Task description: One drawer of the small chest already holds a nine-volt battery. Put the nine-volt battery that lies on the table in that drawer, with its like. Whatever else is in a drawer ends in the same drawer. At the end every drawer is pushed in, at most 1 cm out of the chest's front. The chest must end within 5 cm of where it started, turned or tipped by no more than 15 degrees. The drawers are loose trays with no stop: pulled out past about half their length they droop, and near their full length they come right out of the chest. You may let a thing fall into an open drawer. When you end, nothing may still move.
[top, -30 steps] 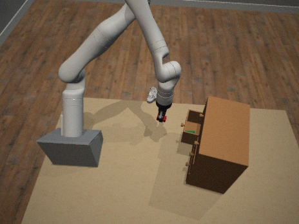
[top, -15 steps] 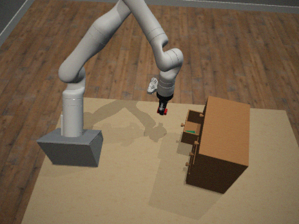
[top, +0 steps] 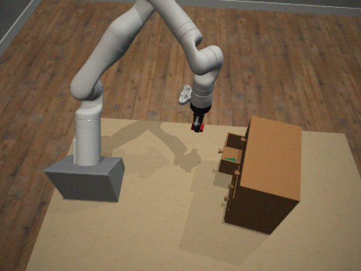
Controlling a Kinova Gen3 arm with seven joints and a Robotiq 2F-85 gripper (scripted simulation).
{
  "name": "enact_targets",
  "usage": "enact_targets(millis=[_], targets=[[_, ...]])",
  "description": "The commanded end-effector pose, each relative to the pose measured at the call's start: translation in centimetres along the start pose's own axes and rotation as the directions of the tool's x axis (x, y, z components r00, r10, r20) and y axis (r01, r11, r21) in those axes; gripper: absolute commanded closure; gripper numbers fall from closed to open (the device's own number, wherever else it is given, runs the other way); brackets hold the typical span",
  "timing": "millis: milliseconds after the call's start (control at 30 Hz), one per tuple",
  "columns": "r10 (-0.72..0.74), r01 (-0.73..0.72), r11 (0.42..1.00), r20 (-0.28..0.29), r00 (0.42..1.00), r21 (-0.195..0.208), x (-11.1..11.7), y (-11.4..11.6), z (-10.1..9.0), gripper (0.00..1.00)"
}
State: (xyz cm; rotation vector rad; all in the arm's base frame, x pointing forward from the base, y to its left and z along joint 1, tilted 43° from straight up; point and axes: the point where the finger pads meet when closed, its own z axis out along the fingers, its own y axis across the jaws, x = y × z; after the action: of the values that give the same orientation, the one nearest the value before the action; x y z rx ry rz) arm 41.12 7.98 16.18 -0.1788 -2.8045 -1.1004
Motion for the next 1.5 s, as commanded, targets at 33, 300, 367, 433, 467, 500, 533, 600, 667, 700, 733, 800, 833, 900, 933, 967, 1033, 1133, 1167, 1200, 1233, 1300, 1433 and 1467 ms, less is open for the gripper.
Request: enact_targets(millis=[33,300,367,433,467,500,533,600,667,700,733,800,833,900,933,967,1033,1133,1167,1200,1233,1300,1433,1467], targets=[[-0.001,0.001,1.0,0.006,1.0,0.0,-0.13,0.0,-0.5,0.77],[-0.001,0.001,1.0,0.008,1.0,0.0,-0.13,0.01,-0.55,0.77],[-0.001,0.001,1.0,0.013,1.0,0.0,-0.13,0.02,-0.55,0.77],[-0.001,0.002,1.0,0.017,1.0,-0.001,-0.14,0.03,-0.54,0.77],[-0.001,0.002,1.0,0.017,1.0,-0.001,-0.14,0.03,-0.54,0.77],[-0.002,0.002,1.0,0.022,1.0,-0.001,-0.14,0.04,-0.54,0.77],[-0.002,0.002,1.0,0.028,1.0,-0.001,-0.14,0.05,-0.53,0.77],[-0.002,0.002,1.0,0.045,0.999,-0.002,-0.14,0.08,-0.52,0.77],[-0.003,0.003,1.0,0.066,0.998,-0.002,-0.13,0.09,-0.51,0.77],[-0.003,0.003,1.0,0.079,0.997,-0.002,-0.12,0.09,-0.5,0.77],[-0.002,0.003,1.0,0.093,0.996,-0.002,-0.1,0.09,-0.5,0.77],[-0.001,0.001,1.0,0.126,0.992,0.0,-0.04,0.04,-0.52,0.77],[-0.001,0.001,1.0,0.145,0.989,0.0,-0.02,0.04,-0.51,0.77],[-0.003,0.003,1.0,0.188,0.982,-0.003,-0.04,0.13,-0.47,0.77],[-0.003,0.004,1.0,0.211,0.977,-0.003,-0.02,0.14,-0.47,0.77],[-0.002,0.003,1.0,0.235,0.972,-0.002,0.02,0.11,-0.47,0.77],[-0.002,0.003,1.0,0.235,0.972,-0.002,0.02,0.11,-0.47,0.77],[-0.003,0.004,1.0,0.303,0.953,-0.004,0.06,0.17,-0.45,0.77],[-0.003,0.005,1.0,0.325,0.946,-0.004,0.06,0.2,-0.44,0.77],[-0.003,0.004,1.0,0.347,0.938,-0.004,0.09,0.19,-0.45,0.77],[-0.002,0.003,1.0,0.369,0.93,-0.002,0.14,0.13,-0.46,0.77],[-0.002,0.003,1.0,0.407,0.913,-0.002,0.18,0.16,-0.46,0.77],[-0.002,0.005,1.0,0.474,0.881,-0.004,0.19,0.26,-0.47,0.77],[-0.002,0.003,1.0,0.489,0.872,-0.002,0.25,0.18,-0.49,0.77]])
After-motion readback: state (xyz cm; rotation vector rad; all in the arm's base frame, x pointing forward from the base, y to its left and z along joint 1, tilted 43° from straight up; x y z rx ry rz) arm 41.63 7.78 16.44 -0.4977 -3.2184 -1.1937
